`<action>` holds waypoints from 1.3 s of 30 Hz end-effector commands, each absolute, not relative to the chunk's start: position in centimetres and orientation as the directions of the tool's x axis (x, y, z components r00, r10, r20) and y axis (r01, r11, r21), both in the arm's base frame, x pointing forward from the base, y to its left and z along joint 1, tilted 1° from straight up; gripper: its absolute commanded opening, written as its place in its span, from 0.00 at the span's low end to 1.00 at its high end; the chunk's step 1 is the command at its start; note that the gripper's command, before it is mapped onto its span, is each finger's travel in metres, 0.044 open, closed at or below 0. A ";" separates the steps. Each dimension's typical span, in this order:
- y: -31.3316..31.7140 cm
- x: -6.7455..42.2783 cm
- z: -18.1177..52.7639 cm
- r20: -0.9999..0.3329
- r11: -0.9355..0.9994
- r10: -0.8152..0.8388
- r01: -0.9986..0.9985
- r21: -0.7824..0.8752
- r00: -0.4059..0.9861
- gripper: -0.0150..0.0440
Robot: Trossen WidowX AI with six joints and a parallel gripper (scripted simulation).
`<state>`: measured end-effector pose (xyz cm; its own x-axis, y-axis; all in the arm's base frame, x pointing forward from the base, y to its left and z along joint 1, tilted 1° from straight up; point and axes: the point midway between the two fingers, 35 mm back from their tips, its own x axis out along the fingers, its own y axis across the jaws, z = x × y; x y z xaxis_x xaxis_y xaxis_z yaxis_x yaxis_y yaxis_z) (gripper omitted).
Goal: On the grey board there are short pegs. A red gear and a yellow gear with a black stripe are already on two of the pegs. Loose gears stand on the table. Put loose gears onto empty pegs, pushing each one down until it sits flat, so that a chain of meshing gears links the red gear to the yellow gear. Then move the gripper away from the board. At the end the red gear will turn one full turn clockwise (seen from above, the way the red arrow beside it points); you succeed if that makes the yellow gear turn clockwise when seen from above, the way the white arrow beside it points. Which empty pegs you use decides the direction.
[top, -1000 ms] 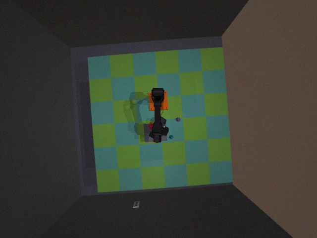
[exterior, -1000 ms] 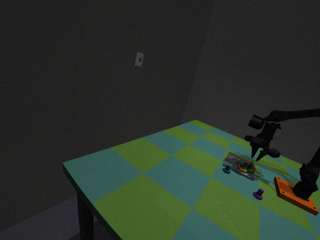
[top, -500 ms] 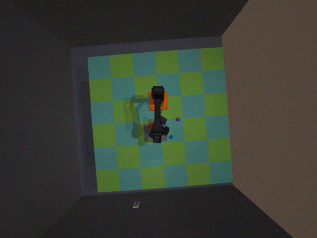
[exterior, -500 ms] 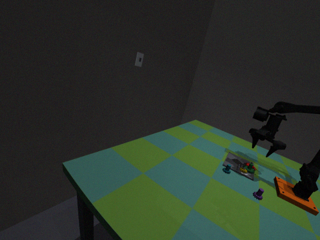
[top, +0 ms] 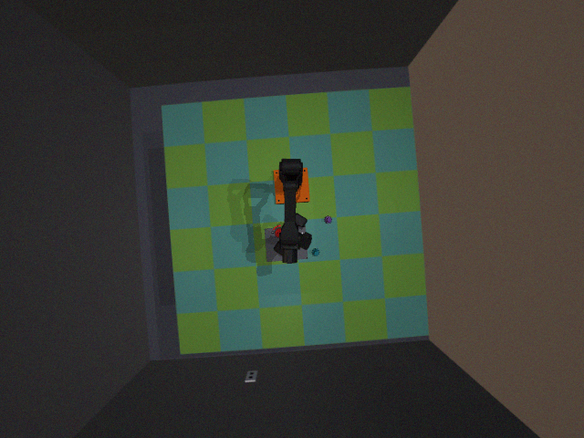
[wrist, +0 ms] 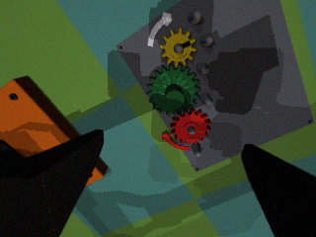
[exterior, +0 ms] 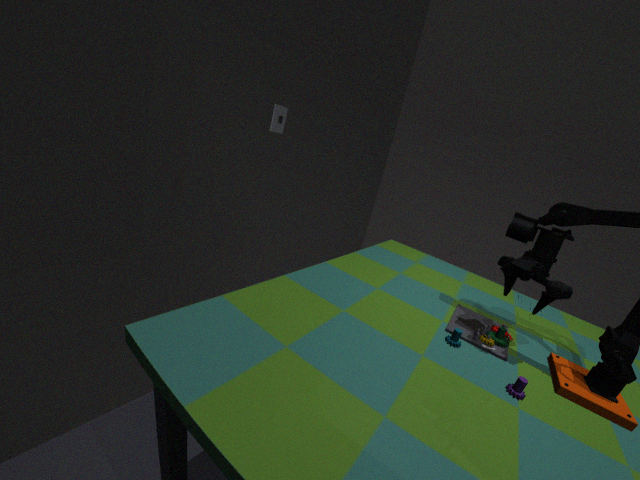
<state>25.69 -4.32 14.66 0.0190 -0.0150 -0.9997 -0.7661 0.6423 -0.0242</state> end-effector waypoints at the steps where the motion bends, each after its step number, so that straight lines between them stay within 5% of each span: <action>1: -4.3 25.7 14.7 -1.000 0.645 -0.015 -0.764 -0.025 0.020 1.00; 25: -4.1 25.8 14.8 -1.000 0.644 -0.015 -0.764 -0.025 0.021 1.00; 39: 14.0 26.4 17.9 -0.999 0.620 0.028 -0.784 -0.010 0.035 1.00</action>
